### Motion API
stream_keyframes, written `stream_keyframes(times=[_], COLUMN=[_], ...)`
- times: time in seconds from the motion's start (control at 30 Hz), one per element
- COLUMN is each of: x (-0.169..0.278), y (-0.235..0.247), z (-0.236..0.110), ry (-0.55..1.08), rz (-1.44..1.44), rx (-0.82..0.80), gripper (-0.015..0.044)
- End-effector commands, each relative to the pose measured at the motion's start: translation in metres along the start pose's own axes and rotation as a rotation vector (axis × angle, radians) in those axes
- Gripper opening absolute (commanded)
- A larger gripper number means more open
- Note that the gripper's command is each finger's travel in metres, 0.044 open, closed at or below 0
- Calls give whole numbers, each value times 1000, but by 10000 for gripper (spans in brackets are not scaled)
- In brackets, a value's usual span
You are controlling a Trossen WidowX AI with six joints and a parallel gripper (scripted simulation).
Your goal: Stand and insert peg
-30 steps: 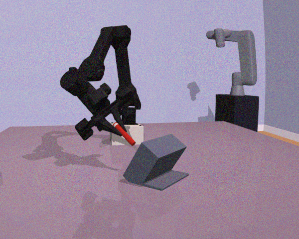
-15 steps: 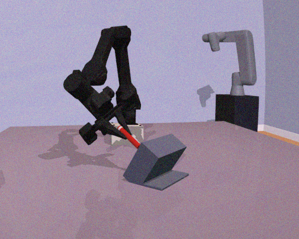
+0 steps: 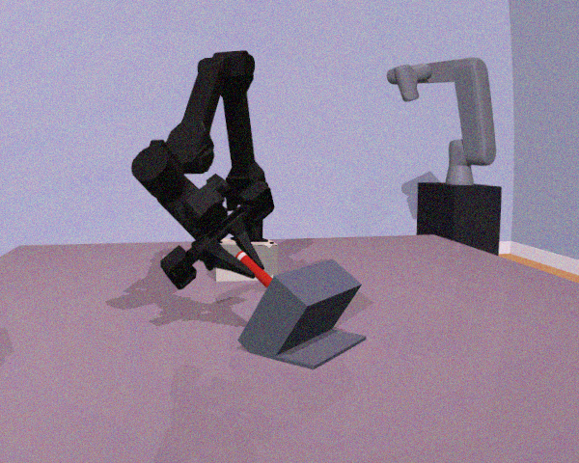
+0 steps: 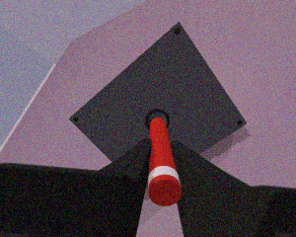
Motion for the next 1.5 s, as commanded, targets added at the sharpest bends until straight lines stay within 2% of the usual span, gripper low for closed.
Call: stream_keyframes(times=[0.0, 0.57, 1.47], x=[0, 0, 1], y=[1, 0, 1], z=[6, 2, 20], ry=[2, 0, -1], rz=[4, 0, 0], rx=[2, 0, -1], gripper=[0, 0, 0])
Point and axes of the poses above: the point midway between the two fingers, 35 mm back from their tips, its own z axis out along the fingers, its own y axis across the jaws, x = y × z, the point moved 7 cm from there along -z, back along the fingers, and after that the axes turned 15 degrees about -z, right-handed, at the moved point
